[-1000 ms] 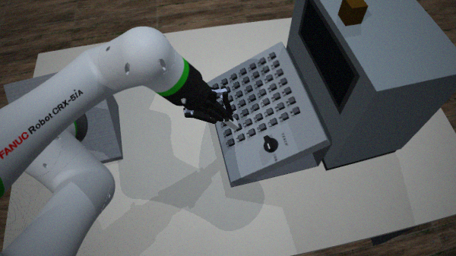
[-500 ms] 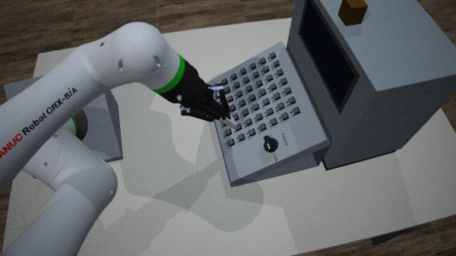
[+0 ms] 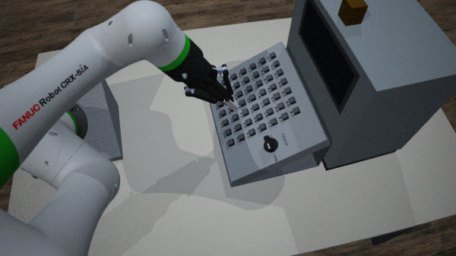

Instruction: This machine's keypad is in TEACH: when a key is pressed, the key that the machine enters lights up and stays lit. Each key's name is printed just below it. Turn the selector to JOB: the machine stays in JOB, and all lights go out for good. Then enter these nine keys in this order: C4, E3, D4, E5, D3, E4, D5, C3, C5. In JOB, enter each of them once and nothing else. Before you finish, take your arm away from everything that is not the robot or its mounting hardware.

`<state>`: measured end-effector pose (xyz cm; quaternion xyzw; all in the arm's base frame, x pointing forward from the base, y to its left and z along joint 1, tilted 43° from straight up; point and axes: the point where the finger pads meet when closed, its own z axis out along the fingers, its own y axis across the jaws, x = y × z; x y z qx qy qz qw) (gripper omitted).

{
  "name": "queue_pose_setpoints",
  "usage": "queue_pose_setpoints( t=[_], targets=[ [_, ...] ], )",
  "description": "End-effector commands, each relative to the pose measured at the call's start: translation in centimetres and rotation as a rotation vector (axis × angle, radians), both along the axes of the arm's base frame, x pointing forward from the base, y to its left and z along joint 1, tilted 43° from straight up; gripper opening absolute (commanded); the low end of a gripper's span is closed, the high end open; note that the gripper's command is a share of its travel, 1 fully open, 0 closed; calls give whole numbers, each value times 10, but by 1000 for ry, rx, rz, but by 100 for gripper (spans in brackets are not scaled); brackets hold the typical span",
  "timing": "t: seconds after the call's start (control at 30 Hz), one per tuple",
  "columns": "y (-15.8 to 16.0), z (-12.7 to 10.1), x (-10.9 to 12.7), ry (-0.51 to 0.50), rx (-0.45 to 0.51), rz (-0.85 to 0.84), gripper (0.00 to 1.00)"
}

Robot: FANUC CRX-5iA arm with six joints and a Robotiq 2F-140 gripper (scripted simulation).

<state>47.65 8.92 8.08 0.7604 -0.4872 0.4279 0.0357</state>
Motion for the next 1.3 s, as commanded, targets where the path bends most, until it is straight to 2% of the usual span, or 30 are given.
queue_pose_setpoints(
  t=[0.0, 0.8, 1.27],
  targets=[
    [21, -10, 5, -1, 2, 0, 0],
    [13, -24, 18, -2, 2, 0, 0],
    [12, -25, 19, -1, 2, 0, 0]
  ],
)
